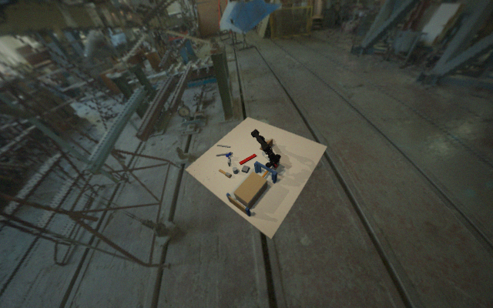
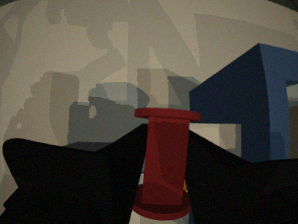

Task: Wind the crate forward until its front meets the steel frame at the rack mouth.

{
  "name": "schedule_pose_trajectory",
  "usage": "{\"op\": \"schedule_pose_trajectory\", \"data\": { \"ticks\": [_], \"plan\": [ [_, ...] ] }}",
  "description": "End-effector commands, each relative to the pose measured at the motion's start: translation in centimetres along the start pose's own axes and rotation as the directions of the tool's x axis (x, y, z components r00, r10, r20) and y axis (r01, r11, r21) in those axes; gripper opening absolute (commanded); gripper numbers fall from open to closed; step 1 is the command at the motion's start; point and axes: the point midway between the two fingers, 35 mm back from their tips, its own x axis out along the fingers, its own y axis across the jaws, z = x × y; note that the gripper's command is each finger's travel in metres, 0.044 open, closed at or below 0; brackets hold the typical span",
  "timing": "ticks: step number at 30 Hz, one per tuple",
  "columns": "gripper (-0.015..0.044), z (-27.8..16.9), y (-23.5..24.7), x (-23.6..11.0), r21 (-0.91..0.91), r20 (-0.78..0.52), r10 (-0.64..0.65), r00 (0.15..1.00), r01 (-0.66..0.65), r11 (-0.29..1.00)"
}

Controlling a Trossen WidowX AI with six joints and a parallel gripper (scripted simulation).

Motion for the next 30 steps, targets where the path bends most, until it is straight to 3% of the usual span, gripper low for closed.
{"op": "schedule_pose_trajectory", "data": {
  "ticks": [1, 30],
  "plan": [
    [0.0000, 1.2, 1.6, 0.6, -0.015, 0.015, 0.021, 1.000, -0.021, 1.000],
    [0.0000, 2.8, 5.0, 1.2, -0.015, 0.017, 0.023, 1.000, -0.023, 1.000]
  ]
}}
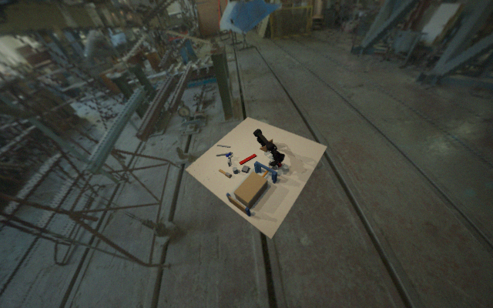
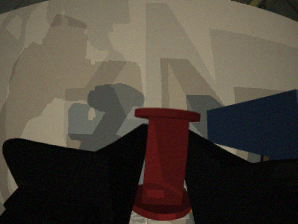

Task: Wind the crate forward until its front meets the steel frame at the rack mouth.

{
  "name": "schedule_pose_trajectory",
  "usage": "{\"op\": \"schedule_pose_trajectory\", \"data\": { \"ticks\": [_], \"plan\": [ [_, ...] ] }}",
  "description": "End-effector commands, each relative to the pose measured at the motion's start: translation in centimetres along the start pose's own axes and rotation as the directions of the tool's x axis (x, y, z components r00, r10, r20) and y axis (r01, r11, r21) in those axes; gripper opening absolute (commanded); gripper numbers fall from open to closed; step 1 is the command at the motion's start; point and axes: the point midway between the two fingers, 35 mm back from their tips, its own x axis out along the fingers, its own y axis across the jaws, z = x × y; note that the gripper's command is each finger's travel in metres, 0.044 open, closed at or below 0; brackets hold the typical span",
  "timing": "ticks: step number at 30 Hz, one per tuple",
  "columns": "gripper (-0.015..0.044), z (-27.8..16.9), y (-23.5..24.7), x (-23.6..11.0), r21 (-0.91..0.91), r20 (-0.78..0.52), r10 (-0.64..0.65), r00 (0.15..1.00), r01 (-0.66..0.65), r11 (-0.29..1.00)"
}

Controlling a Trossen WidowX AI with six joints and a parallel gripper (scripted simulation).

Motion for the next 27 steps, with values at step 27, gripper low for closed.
{"op": "schedule_pose_trajectory", "data": {
  "ticks": [27],
  "plan": [
    [0.0000, 0.6, 5.1, 0.4, -0.010, -0.001, 0.028, 1.000, -0.028, 1.000]
  ]
}}
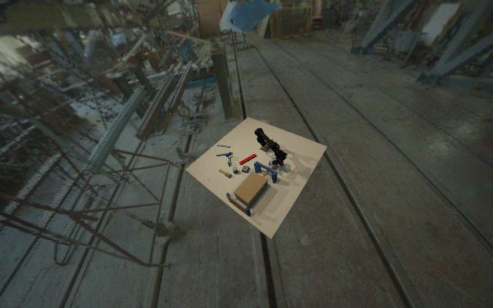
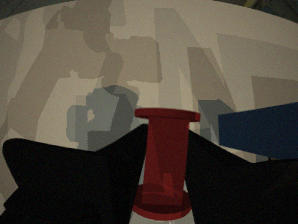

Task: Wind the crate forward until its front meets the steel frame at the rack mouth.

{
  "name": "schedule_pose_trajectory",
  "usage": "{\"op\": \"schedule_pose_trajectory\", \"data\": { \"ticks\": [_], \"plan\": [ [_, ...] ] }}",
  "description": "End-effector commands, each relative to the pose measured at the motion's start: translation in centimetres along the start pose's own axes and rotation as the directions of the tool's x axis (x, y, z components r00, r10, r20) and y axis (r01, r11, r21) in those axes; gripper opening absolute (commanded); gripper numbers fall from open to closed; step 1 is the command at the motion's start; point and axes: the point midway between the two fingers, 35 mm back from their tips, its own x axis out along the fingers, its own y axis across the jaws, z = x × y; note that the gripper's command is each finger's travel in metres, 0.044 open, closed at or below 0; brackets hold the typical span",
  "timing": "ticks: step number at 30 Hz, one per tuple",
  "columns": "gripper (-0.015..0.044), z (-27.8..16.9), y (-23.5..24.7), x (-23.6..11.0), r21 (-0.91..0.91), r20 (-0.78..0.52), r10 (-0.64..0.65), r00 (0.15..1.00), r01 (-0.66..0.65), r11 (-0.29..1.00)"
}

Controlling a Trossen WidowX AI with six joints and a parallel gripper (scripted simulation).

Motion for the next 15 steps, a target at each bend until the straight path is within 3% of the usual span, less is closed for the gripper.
{"op": "schedule_pose_trajectory", "data": {
  "ticks": [1, 15],
  "plan": [
    [0.0000, -0.1, 2.6, 0.1, -0.028, -0.011, 0.042, 0.999, -0.042, 0.999],
    [0.0000, -0.5, 4.5, -0.1, -0.029, -0.011, 0.044, 0.999, -0.044, 0.999]
  ]
}}
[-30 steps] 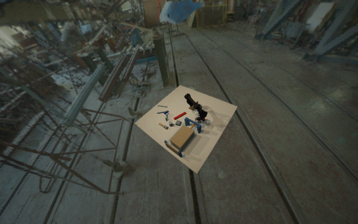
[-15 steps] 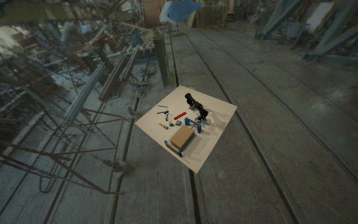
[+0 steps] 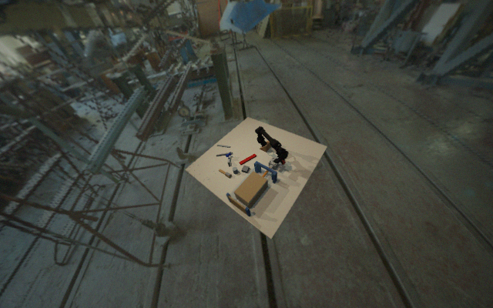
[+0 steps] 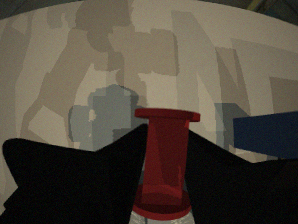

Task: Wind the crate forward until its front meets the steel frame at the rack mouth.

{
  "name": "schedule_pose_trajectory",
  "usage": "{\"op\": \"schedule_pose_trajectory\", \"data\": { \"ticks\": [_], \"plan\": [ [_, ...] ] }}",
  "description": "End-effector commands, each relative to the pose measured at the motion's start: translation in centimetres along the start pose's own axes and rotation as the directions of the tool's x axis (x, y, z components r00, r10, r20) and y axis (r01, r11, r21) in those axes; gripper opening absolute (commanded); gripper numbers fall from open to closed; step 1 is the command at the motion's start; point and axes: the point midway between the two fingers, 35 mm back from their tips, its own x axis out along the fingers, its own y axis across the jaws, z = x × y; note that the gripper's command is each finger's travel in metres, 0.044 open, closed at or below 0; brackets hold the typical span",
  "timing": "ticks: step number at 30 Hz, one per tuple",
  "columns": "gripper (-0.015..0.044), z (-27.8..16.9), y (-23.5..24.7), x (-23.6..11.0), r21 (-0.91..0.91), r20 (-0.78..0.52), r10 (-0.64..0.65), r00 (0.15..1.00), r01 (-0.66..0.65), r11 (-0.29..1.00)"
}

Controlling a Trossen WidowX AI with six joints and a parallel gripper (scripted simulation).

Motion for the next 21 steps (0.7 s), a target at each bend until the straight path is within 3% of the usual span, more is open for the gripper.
{"op": "schedule_pose_trajectory", "data": {
  "ticks": [1, 21],
  "plan": [
    [0.0000, -0.5, 1.7, 0.1, -0.013, -0.018, 0.025, 1.000, -0.026, 1.000],
    [0.0000, -1.6, 4.1, -0.4, -0.013, -0.018, 0.028, 0.999, -0.028, 1.000]
  ]
}}
